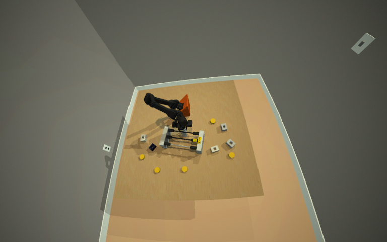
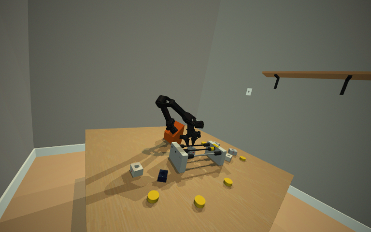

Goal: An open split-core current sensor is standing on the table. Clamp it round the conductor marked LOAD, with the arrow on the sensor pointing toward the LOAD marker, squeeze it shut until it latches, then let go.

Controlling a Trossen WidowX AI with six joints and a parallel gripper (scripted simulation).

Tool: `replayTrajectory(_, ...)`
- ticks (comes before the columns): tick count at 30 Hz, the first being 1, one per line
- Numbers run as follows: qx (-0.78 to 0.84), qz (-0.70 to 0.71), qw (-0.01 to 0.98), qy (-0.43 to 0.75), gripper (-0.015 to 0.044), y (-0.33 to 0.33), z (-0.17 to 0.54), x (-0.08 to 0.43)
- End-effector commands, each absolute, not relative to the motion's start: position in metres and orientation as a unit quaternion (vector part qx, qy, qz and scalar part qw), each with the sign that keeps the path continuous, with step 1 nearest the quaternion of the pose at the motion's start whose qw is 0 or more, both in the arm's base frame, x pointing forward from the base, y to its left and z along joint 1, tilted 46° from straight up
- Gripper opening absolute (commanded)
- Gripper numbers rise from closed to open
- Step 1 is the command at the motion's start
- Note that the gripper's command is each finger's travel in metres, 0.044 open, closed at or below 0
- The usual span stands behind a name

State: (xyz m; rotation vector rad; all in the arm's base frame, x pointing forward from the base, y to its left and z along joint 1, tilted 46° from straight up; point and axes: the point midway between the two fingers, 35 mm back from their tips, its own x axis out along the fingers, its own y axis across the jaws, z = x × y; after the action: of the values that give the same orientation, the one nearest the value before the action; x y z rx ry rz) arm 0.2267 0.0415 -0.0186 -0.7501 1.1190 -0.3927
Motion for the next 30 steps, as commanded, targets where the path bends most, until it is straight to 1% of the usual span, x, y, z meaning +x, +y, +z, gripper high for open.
replayTrajectory(1, -0.344, -0.181, 0.764, 0.515, 0.0201, 0.042, -0.018, 0.227)
replayTrajectory(12, -0.344, -0.181, 0.764, 0.515, 0.0128, 0.042, -0.018, 0.227)
replayTrajectory(17, -0.347, -0.181, 0.763, 0.514, 0.0000, 0.042, -0.018, 0.222)
replayTrajectory(26, -0.348, -0.181, 0.762, 0.515, 0.0000, 0.040, -0.025, 0.183)
replayTrajectory(30, -0.348, -0.182, 0.762, 0.514, 0.0000, 0.040, -0.025, 0.180)
